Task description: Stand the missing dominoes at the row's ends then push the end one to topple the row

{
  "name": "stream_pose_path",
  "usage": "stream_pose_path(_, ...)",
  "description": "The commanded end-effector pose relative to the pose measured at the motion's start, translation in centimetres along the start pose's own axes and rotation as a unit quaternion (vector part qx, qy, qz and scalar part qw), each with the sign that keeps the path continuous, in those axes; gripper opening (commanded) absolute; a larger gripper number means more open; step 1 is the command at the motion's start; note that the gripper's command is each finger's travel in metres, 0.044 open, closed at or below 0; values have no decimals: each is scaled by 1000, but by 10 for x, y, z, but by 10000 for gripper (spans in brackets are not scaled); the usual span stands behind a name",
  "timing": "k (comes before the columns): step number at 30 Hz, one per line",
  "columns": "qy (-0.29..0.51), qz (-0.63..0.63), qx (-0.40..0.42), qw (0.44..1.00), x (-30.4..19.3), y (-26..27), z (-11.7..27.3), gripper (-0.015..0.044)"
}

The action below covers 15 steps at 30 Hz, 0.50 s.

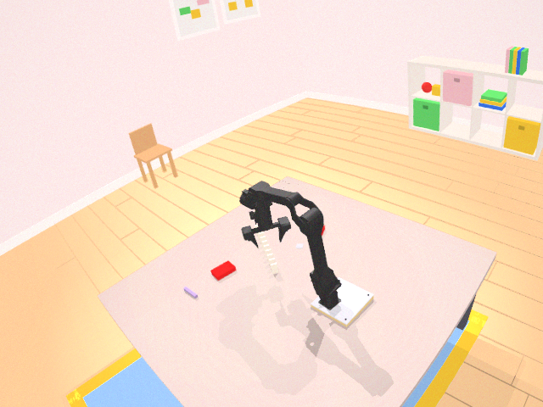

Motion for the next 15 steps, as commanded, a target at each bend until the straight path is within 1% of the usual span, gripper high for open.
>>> stream_pose_path(1, 6, 2, -5, 1000, -1, -2, 9, 440)
stream_pose_path(3, 6, 37, -5, 999, -3, -2, 6, 387)
stream_pose_path(5, 7, 132, -4, 991, -7, -2, -1, 335)
stream_pose_path(8, 7, 285, -2, 958, -14, -4, -14, 256)
stream_pose_path(11, 8, 431, -1, 902, -21, -6, -26, 177)
stream_pose_path(15, 8, 609, 2, 793, -31, -9, -43, 72)
Point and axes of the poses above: the point midway between the two fingers, 35 mm back from their tips, its own z axis back along the fingers, its own y axis across the jaws, x = y × z, the point moved 9 cm from there along z, back along the fingers, and after that the axes turned 15 degrees about -z, right-handed, at the moved point
